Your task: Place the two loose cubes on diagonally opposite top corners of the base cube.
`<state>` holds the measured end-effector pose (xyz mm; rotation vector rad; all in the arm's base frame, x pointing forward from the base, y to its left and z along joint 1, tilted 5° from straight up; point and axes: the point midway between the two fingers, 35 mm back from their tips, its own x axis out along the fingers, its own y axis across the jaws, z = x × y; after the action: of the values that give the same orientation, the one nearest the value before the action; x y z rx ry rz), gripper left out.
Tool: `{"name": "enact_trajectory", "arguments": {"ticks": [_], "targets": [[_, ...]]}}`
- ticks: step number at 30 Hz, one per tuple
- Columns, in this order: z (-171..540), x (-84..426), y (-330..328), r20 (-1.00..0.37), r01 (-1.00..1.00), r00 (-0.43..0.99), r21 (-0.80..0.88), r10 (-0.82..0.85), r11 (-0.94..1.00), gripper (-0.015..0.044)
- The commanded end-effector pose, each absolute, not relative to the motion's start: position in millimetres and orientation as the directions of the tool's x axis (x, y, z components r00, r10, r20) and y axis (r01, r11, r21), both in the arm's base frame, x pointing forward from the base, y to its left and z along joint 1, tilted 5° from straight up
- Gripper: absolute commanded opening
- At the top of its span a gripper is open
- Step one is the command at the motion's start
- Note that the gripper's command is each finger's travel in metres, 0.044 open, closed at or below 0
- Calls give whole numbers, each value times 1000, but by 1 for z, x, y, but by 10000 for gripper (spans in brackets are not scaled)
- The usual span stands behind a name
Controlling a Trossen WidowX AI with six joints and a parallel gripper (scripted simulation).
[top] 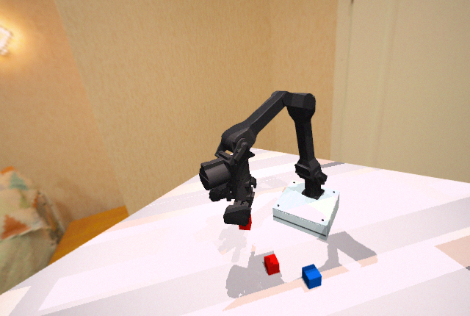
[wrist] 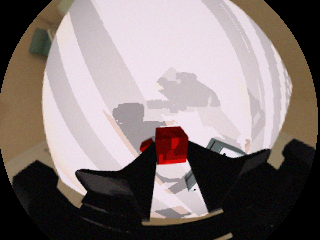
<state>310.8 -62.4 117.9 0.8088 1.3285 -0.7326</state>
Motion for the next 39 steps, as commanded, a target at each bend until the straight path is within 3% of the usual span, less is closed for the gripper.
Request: {"name": "enact_trajectory", "arguments": {"ticks": [1, 39], "targets": [[115, 313, -50, -994, 851, 107, 89, -4, 518, 105], [90, 303, 70, -995, 931, 101, 97, 6, 353, 105]]}}
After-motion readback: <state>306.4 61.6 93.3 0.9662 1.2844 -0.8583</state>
